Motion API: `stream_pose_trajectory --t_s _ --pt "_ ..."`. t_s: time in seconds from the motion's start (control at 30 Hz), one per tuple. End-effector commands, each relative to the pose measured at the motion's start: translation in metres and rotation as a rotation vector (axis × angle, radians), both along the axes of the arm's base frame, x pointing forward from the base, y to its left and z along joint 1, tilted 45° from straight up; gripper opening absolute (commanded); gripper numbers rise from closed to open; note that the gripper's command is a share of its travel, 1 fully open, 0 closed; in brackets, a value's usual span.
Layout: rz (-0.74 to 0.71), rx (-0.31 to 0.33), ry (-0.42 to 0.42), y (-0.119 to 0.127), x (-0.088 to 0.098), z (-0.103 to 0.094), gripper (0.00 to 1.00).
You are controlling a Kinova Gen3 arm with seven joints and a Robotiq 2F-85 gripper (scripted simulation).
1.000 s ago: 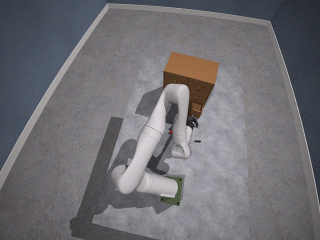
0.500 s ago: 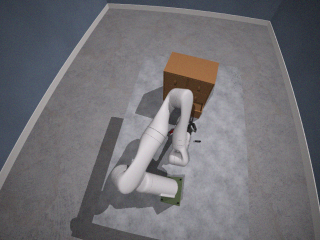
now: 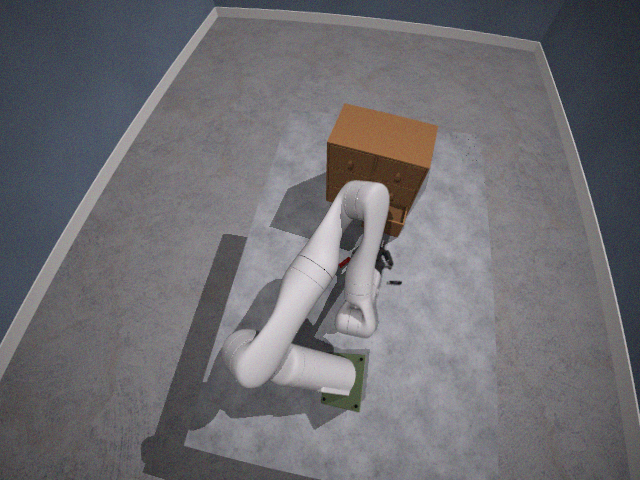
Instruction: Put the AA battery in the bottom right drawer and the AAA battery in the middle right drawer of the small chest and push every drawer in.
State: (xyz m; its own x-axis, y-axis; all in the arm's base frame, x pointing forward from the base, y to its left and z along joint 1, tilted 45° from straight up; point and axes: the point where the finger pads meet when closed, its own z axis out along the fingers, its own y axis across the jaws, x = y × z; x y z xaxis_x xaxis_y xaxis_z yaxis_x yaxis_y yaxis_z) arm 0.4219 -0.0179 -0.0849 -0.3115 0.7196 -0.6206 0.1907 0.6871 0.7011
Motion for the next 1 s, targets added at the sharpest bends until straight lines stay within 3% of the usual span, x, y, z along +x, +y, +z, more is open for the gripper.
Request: stream_pose_trajectory --t_s 0.0,0.97 --pt "-0.002 -0.001 0.001 -0.003 -0.002 0.002 0.33" --pt "-0.002 -0.001 0.001 -0.051 -0.049 0.062 0.33"
